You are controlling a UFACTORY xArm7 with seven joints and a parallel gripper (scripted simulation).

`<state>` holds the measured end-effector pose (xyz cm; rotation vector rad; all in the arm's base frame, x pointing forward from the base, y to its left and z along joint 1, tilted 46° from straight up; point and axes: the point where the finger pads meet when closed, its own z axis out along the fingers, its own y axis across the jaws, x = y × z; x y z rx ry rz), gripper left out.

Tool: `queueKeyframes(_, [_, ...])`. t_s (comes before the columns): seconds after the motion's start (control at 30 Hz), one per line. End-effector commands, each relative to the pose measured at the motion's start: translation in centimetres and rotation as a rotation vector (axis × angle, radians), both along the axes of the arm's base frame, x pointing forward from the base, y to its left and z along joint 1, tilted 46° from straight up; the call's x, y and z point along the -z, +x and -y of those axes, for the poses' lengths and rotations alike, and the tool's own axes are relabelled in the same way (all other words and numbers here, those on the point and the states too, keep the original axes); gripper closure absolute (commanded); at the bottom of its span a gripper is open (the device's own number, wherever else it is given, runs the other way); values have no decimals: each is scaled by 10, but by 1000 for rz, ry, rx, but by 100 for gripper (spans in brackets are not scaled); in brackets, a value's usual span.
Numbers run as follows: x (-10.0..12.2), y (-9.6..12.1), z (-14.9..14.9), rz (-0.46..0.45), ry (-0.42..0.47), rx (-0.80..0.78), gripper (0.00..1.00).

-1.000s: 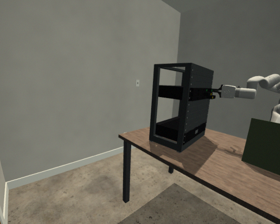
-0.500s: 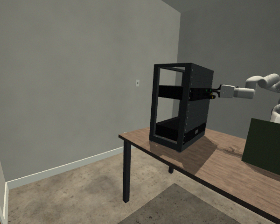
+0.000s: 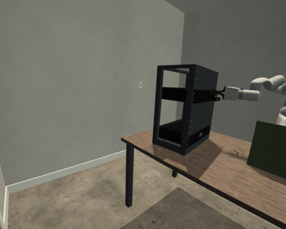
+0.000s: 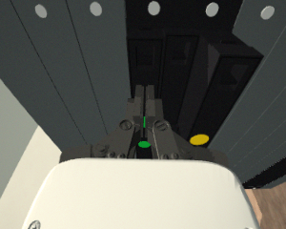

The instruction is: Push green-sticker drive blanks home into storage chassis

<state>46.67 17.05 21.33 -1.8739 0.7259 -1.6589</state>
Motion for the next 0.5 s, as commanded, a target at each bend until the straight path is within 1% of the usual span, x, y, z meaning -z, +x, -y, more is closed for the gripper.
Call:
queueKeyframes(0.0, [-1, 2, -2, 3, 1, -2, 100])
queueKeyframes(0.47, [-1, 4, -2, 3, 1, -2, 100])
